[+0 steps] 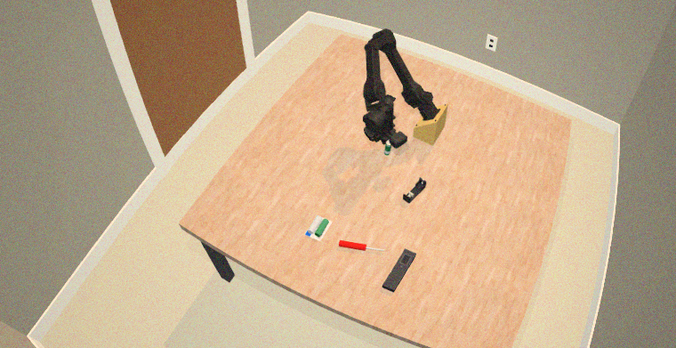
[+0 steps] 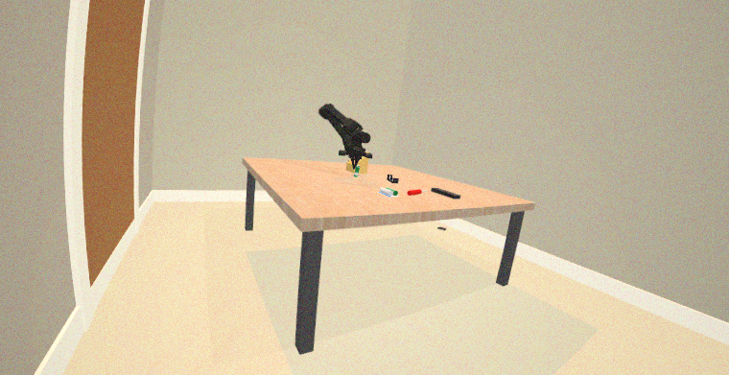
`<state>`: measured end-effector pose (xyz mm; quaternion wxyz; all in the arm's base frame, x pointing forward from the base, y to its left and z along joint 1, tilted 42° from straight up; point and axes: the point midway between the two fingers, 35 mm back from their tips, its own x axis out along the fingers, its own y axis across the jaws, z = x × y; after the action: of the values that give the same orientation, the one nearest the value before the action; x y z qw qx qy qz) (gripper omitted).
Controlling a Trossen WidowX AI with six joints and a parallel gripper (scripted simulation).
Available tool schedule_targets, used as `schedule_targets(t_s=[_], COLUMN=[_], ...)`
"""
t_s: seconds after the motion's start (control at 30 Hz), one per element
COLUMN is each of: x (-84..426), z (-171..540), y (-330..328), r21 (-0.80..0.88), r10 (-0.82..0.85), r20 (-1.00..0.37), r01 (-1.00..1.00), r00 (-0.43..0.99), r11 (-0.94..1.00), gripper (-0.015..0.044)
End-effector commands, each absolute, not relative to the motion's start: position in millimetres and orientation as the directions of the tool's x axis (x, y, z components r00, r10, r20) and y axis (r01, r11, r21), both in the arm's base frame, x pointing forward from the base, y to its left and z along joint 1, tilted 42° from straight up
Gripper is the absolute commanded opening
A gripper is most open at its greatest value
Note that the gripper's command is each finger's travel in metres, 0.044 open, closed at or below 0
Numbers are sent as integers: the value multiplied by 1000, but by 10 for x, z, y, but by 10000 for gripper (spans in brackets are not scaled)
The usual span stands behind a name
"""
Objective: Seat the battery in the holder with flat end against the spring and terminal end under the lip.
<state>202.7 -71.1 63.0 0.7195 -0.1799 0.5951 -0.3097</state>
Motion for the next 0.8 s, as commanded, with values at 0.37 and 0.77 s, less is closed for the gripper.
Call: schedule_targets(t_s=[0.37,0.77], x=[2079,2084], z=[453,428], y=[-517,-418], r21=[-630,-633], r10=[-662,-664], r20=[-744,-741], r01=[229,229], r00=[96,98], r11=[742,740], gripper=[0,0])
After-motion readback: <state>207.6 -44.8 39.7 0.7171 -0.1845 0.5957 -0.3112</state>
